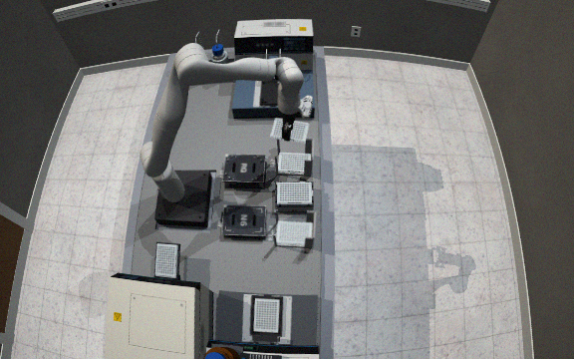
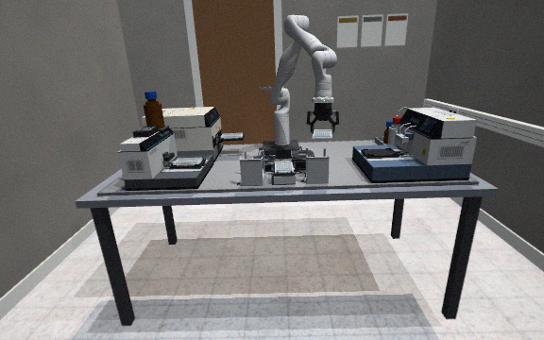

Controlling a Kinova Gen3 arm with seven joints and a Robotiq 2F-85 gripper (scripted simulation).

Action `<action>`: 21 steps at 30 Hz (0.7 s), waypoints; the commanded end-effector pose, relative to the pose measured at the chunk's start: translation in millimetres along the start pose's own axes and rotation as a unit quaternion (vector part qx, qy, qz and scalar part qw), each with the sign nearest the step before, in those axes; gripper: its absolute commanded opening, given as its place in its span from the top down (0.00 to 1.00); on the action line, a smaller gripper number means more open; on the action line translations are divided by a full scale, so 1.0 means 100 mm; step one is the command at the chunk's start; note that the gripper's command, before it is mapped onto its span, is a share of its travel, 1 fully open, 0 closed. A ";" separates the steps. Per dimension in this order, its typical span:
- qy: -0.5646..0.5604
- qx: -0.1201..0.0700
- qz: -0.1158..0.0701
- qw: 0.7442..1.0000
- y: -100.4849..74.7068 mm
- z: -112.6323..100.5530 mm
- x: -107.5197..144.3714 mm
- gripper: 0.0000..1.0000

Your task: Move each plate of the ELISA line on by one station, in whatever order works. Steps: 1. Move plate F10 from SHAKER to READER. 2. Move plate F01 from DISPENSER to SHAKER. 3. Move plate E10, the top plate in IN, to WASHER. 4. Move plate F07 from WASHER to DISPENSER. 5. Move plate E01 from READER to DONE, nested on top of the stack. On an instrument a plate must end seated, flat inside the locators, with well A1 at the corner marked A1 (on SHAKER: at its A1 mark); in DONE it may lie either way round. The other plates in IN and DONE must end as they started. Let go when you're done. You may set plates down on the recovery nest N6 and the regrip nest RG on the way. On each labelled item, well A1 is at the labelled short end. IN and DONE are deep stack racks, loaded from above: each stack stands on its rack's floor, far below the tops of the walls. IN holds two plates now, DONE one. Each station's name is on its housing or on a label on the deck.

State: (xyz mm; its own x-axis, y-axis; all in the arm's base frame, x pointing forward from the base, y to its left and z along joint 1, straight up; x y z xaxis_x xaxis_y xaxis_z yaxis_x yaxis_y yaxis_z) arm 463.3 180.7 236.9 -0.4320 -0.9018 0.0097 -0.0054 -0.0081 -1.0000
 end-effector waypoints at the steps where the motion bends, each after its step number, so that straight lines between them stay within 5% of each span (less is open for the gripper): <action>1: 0.018 0.002 0.005 1.000 -0.02 -0.12 -0.10 0.06; 21: 0.122 0.002 0.005 0.992 -0.02 -0.54 -0.40 0.06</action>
State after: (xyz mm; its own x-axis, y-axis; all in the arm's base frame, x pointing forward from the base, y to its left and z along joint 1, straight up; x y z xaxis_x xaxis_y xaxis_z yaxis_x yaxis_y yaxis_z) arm 435.4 231.3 236.8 -0.6197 -0.7848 0.0098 -0.0060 -0.0077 -1.0000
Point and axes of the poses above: the point where the finger pads meet when closed, its own y axis out along the fingers, its own x axis across the jaws, z = x × y, the point moved 7 cm from there along -y, back along the fingers, and after that the axes turned 15 degrees about y, right-handed, at the moved point
